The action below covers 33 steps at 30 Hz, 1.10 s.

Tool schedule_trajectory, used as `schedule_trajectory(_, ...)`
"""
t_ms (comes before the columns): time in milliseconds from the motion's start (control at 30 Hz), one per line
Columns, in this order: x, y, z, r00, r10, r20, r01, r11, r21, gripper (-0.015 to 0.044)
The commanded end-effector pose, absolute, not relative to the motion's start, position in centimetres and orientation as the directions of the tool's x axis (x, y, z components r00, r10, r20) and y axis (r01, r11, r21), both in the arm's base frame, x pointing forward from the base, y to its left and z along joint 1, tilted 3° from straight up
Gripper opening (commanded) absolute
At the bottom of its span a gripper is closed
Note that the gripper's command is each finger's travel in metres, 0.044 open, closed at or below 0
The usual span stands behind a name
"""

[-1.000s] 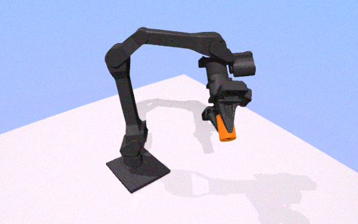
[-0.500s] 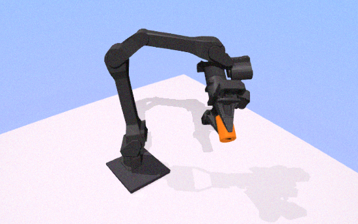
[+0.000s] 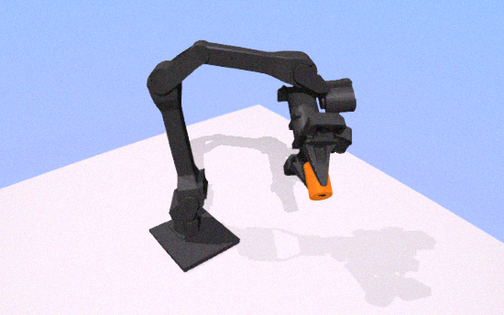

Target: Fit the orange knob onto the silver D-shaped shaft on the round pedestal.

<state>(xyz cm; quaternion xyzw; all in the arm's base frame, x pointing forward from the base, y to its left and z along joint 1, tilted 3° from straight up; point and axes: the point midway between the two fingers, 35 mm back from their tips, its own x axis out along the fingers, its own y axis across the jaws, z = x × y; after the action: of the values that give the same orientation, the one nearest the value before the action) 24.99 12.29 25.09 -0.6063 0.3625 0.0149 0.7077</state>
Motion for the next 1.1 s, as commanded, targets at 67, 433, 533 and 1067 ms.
schedule_trajectory(67,25.0,12.3,25.1,0.737,-0.419,-0.530,-0.461,0.263,-0.848,0.0000)
schedule_trajectory(433,25.1,12.3,24.8,0.736,-0.417,-0.533,-0.460,0.268,-0.846,0.0000)
schedule_trajectory(533,25.2,12.2,24.2,0.713,-0.402,-0.574,-0.495,0.291,-0.819,0.0000)
schedule_trajectory(1067,26.0,11.8,21.0,0.454,-0.251,-0.855,-0.740,0.428,-0.518,0.0000)
